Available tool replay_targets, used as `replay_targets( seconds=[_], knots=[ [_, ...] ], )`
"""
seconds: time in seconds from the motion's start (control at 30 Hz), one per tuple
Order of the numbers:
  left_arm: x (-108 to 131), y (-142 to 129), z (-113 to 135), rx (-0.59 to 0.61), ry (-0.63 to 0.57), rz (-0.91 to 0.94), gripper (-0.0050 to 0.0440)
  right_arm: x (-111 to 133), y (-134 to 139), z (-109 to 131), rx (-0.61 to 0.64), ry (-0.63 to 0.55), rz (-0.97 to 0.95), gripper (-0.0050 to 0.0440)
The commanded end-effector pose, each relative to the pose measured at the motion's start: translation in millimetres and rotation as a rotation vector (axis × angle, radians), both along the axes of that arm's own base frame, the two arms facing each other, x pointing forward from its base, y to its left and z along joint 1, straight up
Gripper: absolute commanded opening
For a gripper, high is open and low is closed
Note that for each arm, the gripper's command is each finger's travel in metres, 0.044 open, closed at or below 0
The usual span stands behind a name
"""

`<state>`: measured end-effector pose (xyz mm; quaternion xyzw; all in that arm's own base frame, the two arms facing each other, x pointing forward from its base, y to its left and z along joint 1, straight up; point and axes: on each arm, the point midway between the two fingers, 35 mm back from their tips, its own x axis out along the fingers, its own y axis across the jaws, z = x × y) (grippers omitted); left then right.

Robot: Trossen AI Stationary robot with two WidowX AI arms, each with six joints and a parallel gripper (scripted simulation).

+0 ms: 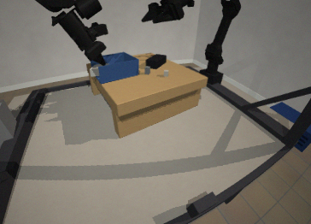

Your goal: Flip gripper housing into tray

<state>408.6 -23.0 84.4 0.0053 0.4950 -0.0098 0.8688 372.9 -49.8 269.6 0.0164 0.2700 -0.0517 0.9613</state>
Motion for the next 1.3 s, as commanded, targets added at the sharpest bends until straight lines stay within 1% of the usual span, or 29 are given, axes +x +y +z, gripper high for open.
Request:
replay_targets(
  seconds=[0.0, 0.63, 1.27],
  knots=[
    [2, 0, 7, -0.001, -0.014, 0.003, 0.0000, -1, 0, 11, -0.007, -0.025, -0.002, 0.0436],
    [-1, -1, 9, -0.001, -0.014, 0.003, 0.0000, -1, 0, 11, -0.007, -0.025, -0.002, 0.0436],
    [1, -1, 23, -0.002, -0.019, -0.001, 0.0000, -1, 0, 11, -0.007, -0.025, -0.002, 0.0436]
  ],
)
